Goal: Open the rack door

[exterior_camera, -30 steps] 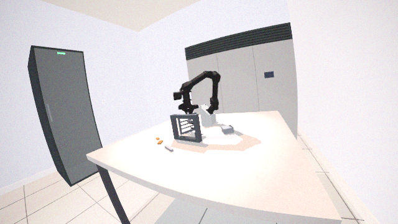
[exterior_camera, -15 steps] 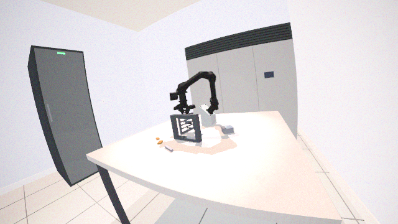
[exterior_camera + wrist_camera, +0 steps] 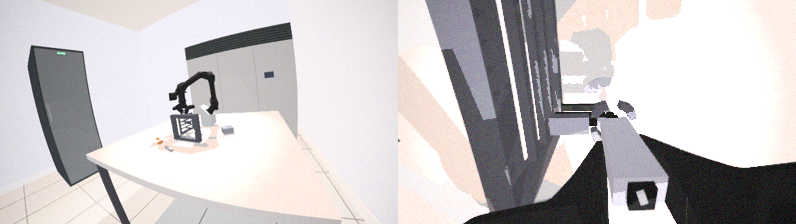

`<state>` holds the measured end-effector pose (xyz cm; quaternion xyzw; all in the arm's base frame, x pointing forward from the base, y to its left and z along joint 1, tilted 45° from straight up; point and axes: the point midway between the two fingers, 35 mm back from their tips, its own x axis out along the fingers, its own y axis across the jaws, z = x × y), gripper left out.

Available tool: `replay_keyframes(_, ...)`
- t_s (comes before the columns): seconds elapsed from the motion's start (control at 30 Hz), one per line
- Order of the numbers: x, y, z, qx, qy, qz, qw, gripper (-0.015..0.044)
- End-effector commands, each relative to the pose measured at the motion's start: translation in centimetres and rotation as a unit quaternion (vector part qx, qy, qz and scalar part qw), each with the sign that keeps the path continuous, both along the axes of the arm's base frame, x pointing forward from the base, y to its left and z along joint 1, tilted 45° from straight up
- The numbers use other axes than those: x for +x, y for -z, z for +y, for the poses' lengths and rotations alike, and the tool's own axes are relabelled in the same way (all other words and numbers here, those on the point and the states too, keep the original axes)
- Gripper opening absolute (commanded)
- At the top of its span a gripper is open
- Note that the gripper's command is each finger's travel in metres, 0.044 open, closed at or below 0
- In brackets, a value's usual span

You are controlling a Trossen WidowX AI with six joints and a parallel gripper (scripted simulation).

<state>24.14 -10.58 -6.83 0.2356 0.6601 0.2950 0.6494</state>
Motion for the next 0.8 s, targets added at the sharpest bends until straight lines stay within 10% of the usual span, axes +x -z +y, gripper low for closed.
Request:
replay_keyframes(0.0, 0.0, 0.0, 0.1, 0.000, -0.006, -0.003, 1.000, 0.0039)
replay_keyframes(0.3, 0.0, 0.0, 0.1, 0.000, -0.006, -0.003, 1.000, 0.0275)
replay_keyframes(0.77, 0.3, -1.2, -1.3, -0.001, -0.006, -0.003, 1.000, 0.0285)
